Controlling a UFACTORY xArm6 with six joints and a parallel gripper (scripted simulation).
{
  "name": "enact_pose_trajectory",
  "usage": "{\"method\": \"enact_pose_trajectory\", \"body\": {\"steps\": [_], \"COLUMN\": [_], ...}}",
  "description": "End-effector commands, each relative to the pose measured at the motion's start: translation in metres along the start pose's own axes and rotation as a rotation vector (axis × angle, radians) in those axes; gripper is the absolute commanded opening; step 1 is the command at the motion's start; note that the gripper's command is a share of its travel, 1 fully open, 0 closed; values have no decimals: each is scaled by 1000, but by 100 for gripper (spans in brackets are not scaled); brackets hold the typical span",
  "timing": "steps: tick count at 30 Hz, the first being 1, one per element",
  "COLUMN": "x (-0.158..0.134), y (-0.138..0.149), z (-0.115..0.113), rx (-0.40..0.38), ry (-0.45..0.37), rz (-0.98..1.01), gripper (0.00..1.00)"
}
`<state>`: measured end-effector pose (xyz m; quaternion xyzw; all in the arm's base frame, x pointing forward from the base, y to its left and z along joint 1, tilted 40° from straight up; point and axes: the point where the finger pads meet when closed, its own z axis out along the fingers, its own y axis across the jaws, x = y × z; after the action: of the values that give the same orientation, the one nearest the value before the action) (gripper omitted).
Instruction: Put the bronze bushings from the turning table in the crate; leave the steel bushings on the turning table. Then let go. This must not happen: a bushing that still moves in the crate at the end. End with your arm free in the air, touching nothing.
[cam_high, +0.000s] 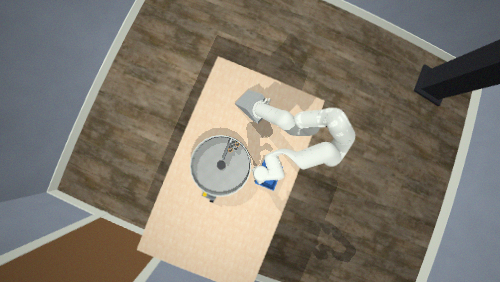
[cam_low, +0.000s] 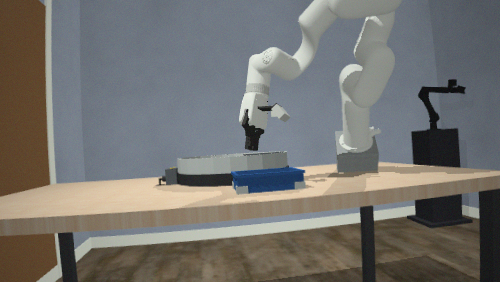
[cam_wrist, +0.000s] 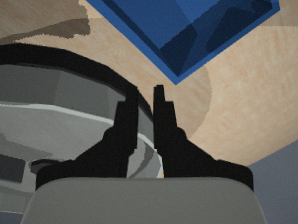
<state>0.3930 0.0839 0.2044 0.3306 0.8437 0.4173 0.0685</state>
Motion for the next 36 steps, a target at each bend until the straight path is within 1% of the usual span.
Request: {"method": "enact_pose_trajectory", "body": {"steps": [1, 2, 4, 17, 19, 21, 34, 36], "x": [-8, -8, -14, -34, -34, -40, -57, -57], "y": [-6, -6, -14, -40, -40, -49, -79, -79], "z": [-1, -1, -3, -8, -8, -10, -18, -18], "rx": [-17, -17, -36, -110, -110, -134, -230, -230], "ry": [-21, -21, -36, -82, -82, -94, -129, -129], "rz": [131, 131, 248, 652, 652, 769, 1171, 1171], "gripper": [13, 13, 13, 13, 13, 13, 13, 13]}}
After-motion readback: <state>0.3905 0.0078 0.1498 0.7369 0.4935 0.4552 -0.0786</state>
